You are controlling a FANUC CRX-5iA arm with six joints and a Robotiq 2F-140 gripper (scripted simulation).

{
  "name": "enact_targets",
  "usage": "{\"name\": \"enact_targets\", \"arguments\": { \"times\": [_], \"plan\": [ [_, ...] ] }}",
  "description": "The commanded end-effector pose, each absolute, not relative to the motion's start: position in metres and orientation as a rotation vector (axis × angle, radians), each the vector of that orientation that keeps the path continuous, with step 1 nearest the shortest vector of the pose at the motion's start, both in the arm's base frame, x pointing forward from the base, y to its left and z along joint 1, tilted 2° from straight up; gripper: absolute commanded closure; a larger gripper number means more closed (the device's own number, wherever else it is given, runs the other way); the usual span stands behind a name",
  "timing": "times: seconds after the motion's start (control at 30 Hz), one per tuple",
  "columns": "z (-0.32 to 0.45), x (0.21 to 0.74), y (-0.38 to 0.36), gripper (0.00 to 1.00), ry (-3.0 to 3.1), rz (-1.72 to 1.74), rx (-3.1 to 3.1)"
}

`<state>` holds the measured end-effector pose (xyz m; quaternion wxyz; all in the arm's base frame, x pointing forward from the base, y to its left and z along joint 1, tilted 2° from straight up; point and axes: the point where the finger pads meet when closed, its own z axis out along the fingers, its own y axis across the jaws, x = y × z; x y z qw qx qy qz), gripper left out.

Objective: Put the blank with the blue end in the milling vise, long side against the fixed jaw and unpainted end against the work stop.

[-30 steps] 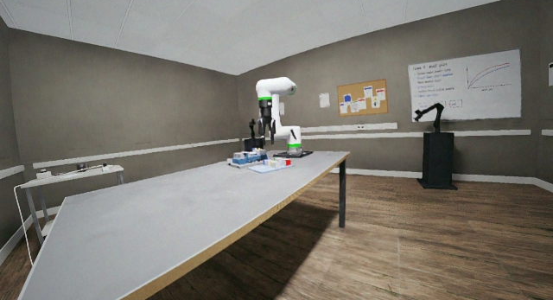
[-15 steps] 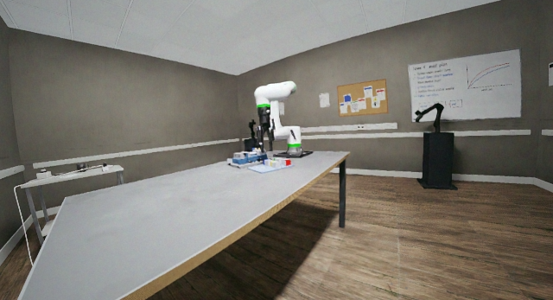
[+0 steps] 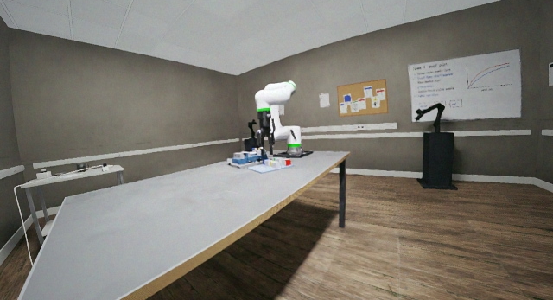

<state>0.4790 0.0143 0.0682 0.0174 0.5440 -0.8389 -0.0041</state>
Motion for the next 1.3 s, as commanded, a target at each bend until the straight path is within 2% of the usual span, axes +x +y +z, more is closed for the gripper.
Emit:
{"name": "enact_targets", "arguments": {
  "times": [0.0, 0.43, 1.27],
  "plan": [
    [0.064, 0.479, 0.014, 0.53, -2.608, -0.011, 1.691],
    [0.025, 0.479, 0.014, 0.53, -2.608, -0.011, 1.691],
    [0.023, 0.479, 0.014, 0.53, -2.608, -0.011, 1.691]
  ]
}}
